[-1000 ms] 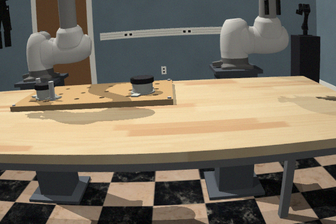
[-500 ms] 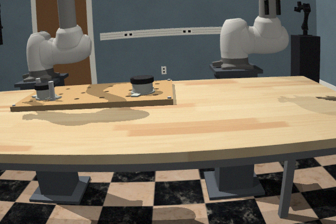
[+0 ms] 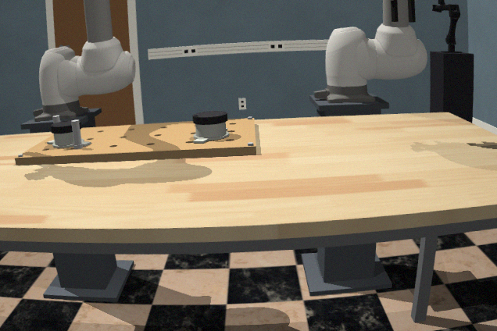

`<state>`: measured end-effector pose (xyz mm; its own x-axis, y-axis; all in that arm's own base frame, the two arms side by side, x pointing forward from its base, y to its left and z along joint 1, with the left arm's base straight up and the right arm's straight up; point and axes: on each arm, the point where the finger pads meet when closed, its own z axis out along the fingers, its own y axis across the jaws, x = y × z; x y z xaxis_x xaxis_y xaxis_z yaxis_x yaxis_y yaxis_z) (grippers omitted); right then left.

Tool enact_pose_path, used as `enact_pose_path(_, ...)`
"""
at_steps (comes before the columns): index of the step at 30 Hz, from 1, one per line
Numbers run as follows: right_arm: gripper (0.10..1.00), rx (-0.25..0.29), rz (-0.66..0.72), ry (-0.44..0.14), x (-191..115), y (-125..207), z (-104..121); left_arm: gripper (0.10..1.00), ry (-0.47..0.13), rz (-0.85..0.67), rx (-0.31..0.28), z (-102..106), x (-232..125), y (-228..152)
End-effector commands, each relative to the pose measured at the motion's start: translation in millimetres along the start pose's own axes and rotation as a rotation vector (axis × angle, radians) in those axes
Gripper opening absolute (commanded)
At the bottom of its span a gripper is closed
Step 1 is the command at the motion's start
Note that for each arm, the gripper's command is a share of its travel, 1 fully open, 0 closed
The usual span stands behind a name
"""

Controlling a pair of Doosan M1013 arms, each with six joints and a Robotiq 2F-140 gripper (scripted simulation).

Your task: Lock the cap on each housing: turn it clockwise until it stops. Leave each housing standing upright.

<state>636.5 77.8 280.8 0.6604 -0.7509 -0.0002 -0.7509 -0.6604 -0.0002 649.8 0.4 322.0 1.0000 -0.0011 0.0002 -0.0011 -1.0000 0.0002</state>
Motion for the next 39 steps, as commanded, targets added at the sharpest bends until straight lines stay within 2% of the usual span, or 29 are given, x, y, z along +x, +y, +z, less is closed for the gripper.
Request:
enact_pose_path(1, 0.73, 0.002, -0.121, 0.0, 10.5, 6.2, -7.0, 0.328, 0.001, 0.0, 0.0, -0.7, 0.2, 0.0)
enact_pose_path(10, 0.73, 0.003, -0.303, -0.002, 24.3, 14.6, -15.4, 0.328, 0.001, 0.0, 0.0, -0.7, 0.3, 0.0)
enact_pose_path(16, 0.73, 0.003, -0.358, -0.002, 28.7, 17.3, -18.1, 0.328, 0.001, 0.0, 0.0, -0.7, 0.3, 0.1)
enact_pose_path(22, 0.73, 0.002, -0.531, -0.001, 43.2, 26.2, -27.0, 0.328, 0.001, -0.001, 0.0, -0.7, 0.3, 0.2)
enact_pose_path(30, 0.73, 0.003, -0.618, -0.001, 49.0, 29.6, -30.4, 0.328, 0.001, -0.001, 0.0, -0.7, 0.3, 0.2)
enact_pose_path(39, 0.73, 0.003, -0.842, -0.001, 68.1, 41.4, -42.2, 0.328, 0.001, -0.001, 0.0, -0.7, 0.4, 0.3)
